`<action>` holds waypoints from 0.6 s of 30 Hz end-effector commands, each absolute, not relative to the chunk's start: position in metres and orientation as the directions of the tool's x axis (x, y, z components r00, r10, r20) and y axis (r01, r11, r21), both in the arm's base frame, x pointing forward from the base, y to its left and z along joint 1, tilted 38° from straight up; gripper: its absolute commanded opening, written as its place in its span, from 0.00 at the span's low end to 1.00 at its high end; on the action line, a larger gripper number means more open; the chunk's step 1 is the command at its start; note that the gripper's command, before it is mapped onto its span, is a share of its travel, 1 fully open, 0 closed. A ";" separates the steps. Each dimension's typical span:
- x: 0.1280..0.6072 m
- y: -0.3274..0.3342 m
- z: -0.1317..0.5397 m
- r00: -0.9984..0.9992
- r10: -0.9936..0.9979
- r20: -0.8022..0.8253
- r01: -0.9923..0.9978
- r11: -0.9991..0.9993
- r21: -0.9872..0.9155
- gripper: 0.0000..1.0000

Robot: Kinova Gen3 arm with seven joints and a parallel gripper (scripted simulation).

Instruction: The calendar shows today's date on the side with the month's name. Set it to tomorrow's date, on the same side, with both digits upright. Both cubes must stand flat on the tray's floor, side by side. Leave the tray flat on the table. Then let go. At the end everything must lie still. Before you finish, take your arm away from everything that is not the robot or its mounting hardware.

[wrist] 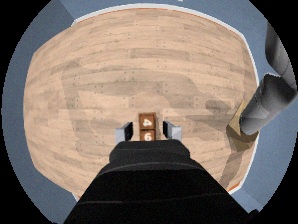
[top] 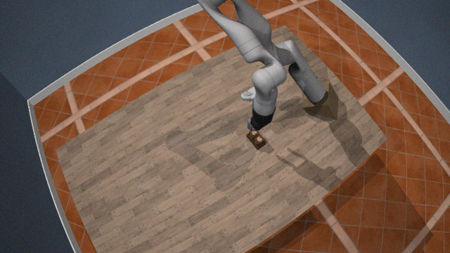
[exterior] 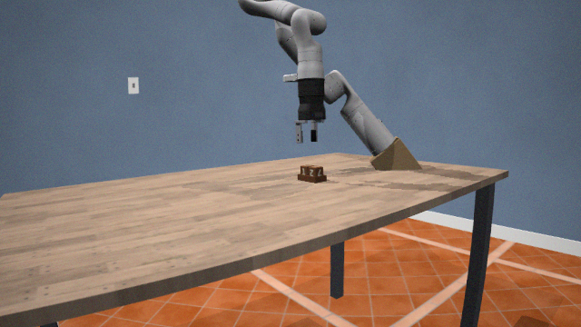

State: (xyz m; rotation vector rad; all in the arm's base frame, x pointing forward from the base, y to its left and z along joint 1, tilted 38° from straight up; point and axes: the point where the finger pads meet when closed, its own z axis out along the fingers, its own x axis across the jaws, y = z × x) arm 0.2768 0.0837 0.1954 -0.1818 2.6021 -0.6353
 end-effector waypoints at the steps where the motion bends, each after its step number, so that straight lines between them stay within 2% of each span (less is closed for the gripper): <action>1: 0.277 0.084 0.196 -0.888 -0.229 -0.398 -0.021 0.885 -0.464 1.00; 18: 0.266 0.093 0.214 -0.888 -0.229 -0.398 -0.021 0.885 -0.464 1.00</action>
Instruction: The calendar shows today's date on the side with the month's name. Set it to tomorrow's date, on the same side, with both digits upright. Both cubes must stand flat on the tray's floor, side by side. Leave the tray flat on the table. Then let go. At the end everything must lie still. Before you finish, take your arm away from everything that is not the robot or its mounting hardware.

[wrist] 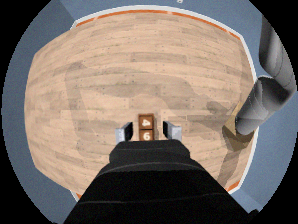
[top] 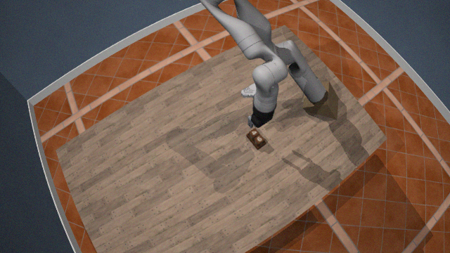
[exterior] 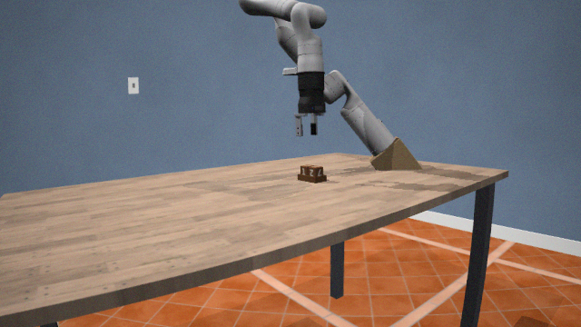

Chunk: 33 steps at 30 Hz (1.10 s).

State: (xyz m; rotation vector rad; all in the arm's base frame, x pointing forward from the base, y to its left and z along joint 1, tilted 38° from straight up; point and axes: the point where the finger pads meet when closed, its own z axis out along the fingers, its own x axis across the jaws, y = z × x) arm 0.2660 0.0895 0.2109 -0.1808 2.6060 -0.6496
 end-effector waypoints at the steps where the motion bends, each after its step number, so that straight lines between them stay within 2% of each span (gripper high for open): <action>1: 0.264 0.095 0.217 -0.888 -0.229 -0.398 -0.021 0.885 -0.464 1.00; 13: 0.245 0.112 0.250 -0.888 -0.229 -0.398 -0.021 0.885 -0.464 1.00; 33: 0.244 0.113 0.252 -0.888 -0.229 -0.398 -0.021 0.885 -0.464 1.00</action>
